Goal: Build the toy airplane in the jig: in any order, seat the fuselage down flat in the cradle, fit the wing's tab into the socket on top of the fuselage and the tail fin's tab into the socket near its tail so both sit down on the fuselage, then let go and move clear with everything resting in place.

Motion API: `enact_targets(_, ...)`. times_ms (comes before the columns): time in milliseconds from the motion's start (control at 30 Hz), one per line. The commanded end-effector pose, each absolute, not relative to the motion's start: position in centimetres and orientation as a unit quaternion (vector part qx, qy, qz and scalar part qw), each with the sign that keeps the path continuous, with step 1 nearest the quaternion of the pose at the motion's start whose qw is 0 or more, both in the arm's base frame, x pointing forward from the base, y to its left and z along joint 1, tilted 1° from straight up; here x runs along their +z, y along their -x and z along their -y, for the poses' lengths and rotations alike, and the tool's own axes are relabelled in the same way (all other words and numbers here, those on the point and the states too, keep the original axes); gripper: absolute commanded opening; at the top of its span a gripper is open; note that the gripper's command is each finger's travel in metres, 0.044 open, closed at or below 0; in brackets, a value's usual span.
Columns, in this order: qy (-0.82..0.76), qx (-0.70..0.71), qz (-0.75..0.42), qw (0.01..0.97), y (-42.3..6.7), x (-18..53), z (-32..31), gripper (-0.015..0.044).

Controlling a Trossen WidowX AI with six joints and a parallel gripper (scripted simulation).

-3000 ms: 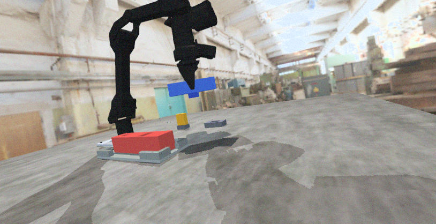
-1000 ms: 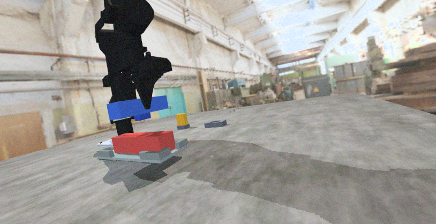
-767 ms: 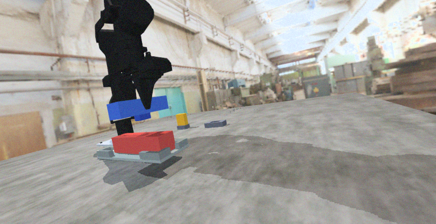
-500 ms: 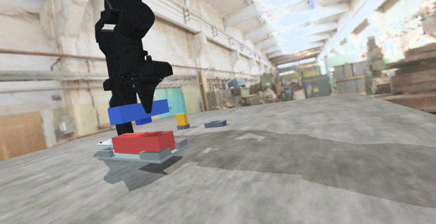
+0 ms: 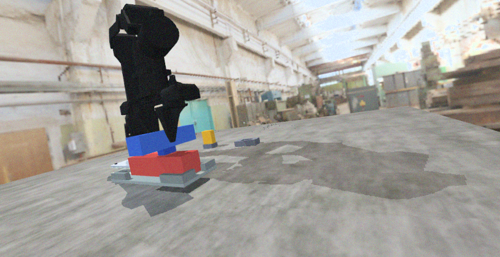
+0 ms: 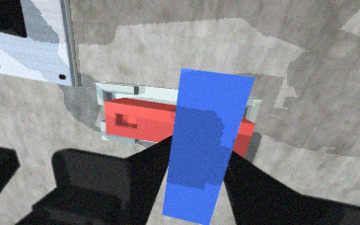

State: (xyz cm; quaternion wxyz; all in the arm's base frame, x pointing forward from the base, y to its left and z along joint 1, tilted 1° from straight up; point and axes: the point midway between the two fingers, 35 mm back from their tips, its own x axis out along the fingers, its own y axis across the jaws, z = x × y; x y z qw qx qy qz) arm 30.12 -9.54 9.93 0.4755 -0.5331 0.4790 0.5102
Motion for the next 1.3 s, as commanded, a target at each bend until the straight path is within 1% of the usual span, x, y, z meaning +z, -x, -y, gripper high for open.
enact_targets(0,0.533,0.512,-0.48,0.473,-30.0,9.3,9.6,0.0197)
enact_targets(100,0.533,0.512,-0.48,0.473,-30.0,9.3,9.6,0.0197)
enact_targets(133,0.532,0.511,-0.479,0.475,-30.1,9.5,9.5,0.021)
enact_targets(267,0.532,0.511,-0.479,0.475,-30.1,9.5,9.5,0.0183)
enact_targets(433,0.532,0.511,-0.479,0.475,-30.1,9.5,9.5,0.0052)
enact_targets(933,0.532,0.511,-0.479,0.475,-30.1,9.5,9.5,0.044)
enact_targets(1133,0.532,0.511,-0.479,0.475,-30.1,9.7,9.5,0.044)
enact_targets(1267,0.532,0.512,-0.48,0.474,-30.3,13.8,9.5,0.044)
